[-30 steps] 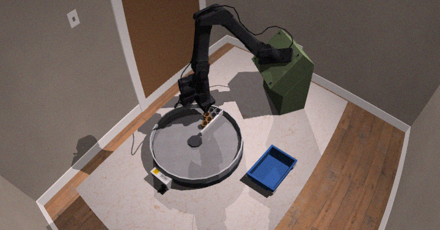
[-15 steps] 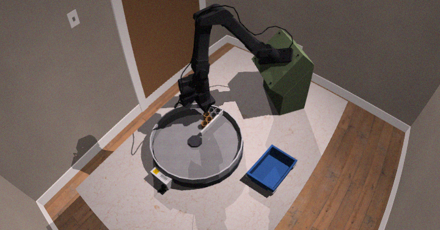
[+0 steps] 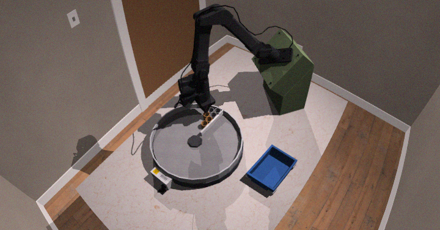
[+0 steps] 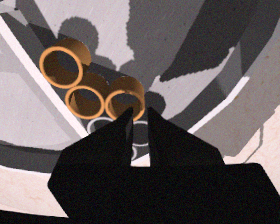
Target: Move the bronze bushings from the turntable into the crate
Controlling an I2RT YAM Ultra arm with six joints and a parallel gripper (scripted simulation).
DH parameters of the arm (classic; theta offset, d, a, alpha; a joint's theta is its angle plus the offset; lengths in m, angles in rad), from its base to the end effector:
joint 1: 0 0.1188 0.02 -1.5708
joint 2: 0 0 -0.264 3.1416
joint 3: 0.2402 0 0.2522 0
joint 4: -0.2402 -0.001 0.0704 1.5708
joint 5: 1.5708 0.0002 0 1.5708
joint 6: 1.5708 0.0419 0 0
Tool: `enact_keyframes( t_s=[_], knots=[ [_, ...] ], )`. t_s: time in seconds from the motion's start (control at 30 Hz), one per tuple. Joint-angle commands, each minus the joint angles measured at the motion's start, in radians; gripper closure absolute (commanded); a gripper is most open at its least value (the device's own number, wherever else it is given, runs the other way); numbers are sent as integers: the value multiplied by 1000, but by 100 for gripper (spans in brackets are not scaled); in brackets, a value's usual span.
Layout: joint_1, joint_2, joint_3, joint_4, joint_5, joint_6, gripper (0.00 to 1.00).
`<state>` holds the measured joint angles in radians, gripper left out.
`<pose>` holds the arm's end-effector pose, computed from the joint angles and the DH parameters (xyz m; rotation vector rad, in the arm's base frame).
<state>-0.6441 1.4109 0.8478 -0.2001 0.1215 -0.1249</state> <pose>0.2358 -0.1822 0.2218 0.6724 2.2902 -0.5170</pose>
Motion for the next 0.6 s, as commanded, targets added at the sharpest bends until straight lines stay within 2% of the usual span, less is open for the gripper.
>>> enact_keyframes(
  t_s=[0.0,0.57],
  knots=[
    [9,2,35,-7,-10,-3,87],
    [9,-6,44,-15,-6,0,87]
  ],
)
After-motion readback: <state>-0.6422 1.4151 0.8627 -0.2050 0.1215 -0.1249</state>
